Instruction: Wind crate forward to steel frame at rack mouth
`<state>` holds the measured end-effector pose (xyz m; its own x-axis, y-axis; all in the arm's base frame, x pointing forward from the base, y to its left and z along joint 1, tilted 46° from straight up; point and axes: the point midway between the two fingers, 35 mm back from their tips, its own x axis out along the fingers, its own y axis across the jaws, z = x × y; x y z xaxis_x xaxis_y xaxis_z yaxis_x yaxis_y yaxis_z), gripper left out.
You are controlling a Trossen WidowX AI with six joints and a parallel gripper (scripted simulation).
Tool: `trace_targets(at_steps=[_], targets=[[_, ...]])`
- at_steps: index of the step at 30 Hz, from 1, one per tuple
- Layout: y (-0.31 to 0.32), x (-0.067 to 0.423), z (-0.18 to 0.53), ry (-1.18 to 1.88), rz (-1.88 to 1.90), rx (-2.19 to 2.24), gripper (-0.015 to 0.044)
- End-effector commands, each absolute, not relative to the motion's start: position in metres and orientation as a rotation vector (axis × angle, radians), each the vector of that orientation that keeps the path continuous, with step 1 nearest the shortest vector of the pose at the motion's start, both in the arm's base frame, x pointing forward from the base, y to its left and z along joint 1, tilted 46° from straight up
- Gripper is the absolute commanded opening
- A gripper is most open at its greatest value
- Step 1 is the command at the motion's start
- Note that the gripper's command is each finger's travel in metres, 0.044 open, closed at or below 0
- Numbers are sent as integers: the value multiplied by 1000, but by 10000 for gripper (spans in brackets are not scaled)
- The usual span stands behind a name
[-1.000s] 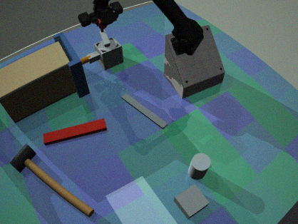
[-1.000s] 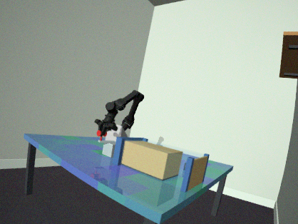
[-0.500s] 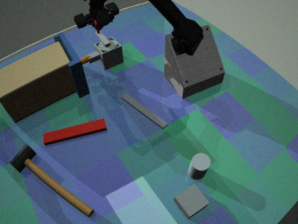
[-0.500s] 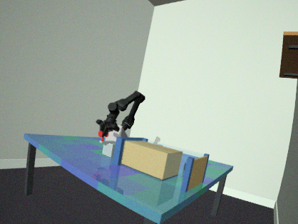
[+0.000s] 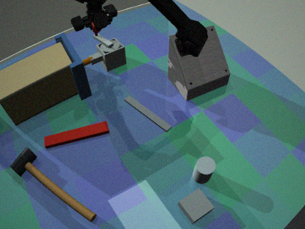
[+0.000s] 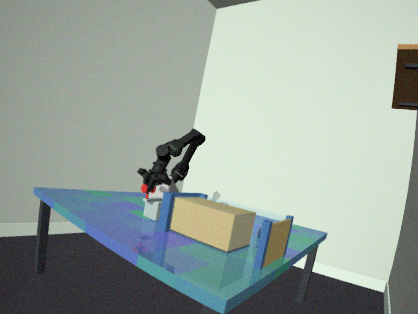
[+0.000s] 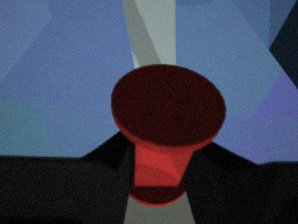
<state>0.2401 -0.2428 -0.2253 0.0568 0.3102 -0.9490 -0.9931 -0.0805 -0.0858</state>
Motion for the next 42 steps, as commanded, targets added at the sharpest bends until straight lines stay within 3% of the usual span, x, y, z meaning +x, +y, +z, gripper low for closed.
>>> trace_targets(at_steps=[1,42], targets=[[-236,251,-222,849,1344,-1069,0],[-216,288,-202,845,1344,-1068,0]])
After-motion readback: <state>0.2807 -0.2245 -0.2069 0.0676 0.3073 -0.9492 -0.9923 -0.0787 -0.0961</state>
